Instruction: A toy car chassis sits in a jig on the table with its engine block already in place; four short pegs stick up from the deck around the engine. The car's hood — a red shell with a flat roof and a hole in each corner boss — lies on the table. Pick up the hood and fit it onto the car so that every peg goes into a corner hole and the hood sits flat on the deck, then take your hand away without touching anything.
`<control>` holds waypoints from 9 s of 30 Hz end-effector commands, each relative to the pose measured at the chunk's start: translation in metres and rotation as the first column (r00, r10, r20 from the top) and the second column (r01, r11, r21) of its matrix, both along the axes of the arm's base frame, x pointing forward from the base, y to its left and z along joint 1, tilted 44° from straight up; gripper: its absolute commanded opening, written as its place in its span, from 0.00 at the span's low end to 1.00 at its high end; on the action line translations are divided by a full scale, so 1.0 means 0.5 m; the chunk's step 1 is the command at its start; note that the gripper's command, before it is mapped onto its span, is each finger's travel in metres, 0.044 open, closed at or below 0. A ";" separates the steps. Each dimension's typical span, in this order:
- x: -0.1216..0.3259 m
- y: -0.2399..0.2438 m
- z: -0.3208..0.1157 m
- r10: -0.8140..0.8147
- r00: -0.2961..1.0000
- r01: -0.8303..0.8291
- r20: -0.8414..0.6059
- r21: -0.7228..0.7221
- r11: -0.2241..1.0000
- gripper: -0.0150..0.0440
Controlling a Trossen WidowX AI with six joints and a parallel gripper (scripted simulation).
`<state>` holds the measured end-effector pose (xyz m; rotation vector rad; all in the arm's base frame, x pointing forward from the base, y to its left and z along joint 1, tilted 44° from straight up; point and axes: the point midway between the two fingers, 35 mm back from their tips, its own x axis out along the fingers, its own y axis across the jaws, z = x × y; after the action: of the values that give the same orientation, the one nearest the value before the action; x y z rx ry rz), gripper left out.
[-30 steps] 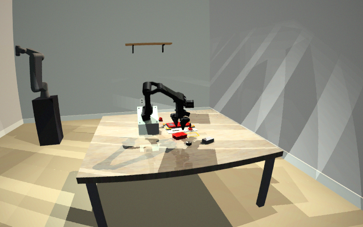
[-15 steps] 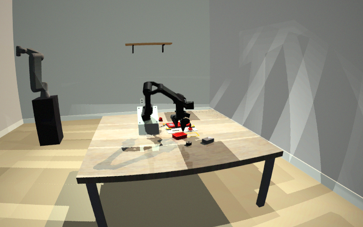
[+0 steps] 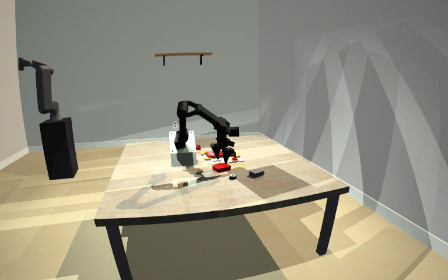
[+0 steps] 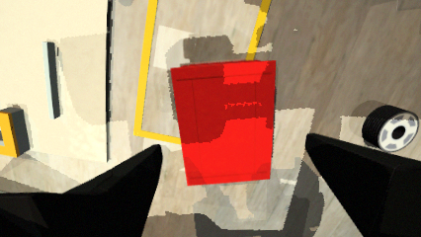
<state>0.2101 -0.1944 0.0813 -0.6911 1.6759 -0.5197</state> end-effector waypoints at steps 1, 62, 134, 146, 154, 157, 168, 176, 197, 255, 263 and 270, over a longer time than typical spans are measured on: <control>-0.002 -0.001 -0.008 0.006 1.000 -0.006 -0.006 0.007 1.000 1.00; -0.014 -0.048 -0.054 0.006 1.000 -0.006 -0.007 0.003 1.000 1.00; 0.011 0.078 0.078 0.002 1.000 -0.002 -0.005 0.004 1.000 0.25; 0.058 0.101 0.045 -0.011 1.000 0.011 0.012 0.021 1.000 0.25; 0.097 0.126 0.021 -0.027 0.999 0.026 0.032 0.027 0.999 0.25; 0.111 0.136 0.011 -0.033 0.999 0.032 0.039 0.029 0.999 0.25; 0.160 0.177 -0.029 -0.055 0.996 0.053 0.063 0.034 0.998 0.25; 0.191 0.211 -0.062 -0.071 0.994 0.069 0.079 0.036 0.997 0.25; 0.251 0.306 -0.160 -0.120 0.985 0.118 0.121 0.029 0.993 0.25; 0.260 0.352 -0.360 -0.170 0.971 0.172 0.171 0.003 0.985 0.25; 0.260 0.352 -0.360 -0.170 0.971 0.172 0.171 0.003 0.985 0.25; 0.260 0.351 -0.360 -0.170 0.971 0.172 0.171 0.003 0.985 0.25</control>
<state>0.3398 -0.0181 -0.0989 -0.4888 1.5819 -0.6945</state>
